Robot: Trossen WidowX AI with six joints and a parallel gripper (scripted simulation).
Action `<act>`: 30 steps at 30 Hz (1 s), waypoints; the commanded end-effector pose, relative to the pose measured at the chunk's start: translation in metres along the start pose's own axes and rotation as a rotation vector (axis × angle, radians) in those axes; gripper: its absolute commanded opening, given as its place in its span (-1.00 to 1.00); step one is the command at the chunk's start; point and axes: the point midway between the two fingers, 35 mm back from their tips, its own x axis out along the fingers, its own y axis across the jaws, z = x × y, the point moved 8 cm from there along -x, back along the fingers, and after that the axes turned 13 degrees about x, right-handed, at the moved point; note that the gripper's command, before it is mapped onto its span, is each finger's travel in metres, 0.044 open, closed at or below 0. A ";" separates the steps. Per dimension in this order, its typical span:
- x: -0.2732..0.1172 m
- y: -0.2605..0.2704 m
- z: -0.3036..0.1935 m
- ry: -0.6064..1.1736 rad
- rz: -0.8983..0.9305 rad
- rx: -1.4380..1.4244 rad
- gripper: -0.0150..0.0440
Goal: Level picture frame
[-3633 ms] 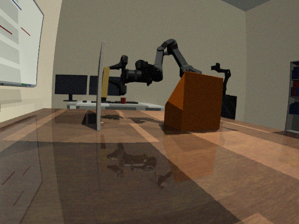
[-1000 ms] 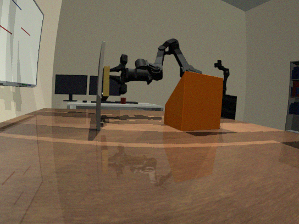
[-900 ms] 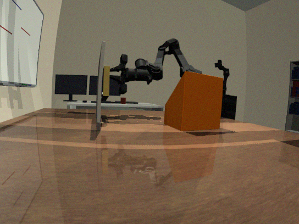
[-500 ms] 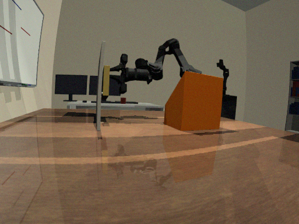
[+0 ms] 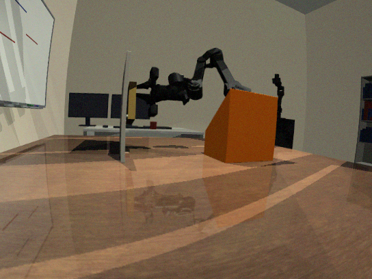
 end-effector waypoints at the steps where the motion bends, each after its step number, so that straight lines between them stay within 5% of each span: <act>1: 0.000 0.001 -0.001 0.005 0.008 -0.009 -0.49; 30: 0.000 0.000 -0.007 0.005 0.008 -0.008 -0.49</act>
